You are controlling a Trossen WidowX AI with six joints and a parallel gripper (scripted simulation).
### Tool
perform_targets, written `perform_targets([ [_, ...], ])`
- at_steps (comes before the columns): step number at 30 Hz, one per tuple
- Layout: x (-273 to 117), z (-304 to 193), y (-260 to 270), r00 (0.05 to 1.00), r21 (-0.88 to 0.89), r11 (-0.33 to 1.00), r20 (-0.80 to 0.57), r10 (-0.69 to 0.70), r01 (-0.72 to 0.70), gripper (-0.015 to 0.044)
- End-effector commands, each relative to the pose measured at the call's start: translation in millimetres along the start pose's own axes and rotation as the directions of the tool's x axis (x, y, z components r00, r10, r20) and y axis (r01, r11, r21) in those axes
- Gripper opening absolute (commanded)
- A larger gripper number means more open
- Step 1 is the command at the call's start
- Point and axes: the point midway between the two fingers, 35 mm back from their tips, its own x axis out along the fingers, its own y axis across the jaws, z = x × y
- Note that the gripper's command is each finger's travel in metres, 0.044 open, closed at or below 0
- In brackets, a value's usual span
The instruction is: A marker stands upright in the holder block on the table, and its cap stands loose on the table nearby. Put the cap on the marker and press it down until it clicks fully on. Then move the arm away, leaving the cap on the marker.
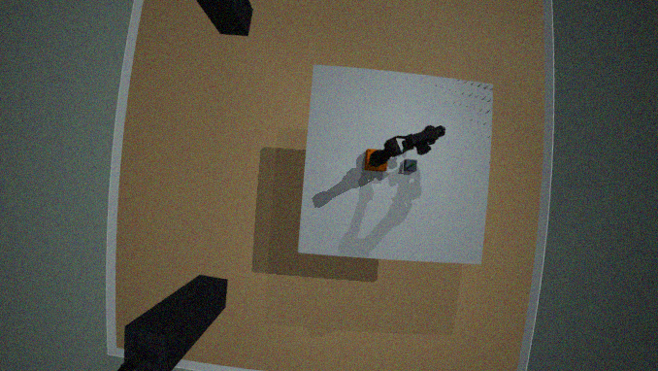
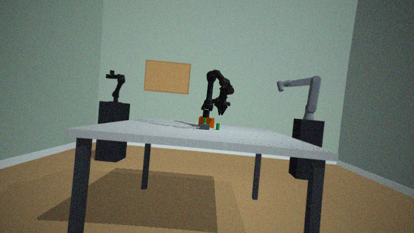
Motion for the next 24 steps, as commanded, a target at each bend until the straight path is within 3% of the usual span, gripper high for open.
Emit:
perform_targets([
  [1, 0, 6, -14, 0.997, 0.130, 0.990, -0.067, -0.049, 0.057, 0.0236],
  [9, 2, 6, -14, 0.997, 0.130, 0.990, -0.067, -0.049, 0.057, 0.0236],
  [13, 33, 4, -18, 0.997, 0.130, 0.990, -0.067, -0.049, 0.057, 0.0236],
  [24, 51, 3, -19, 0.997, 0.130, 0.990, -0.067, -0.049, 0.058, 0.0236],
])
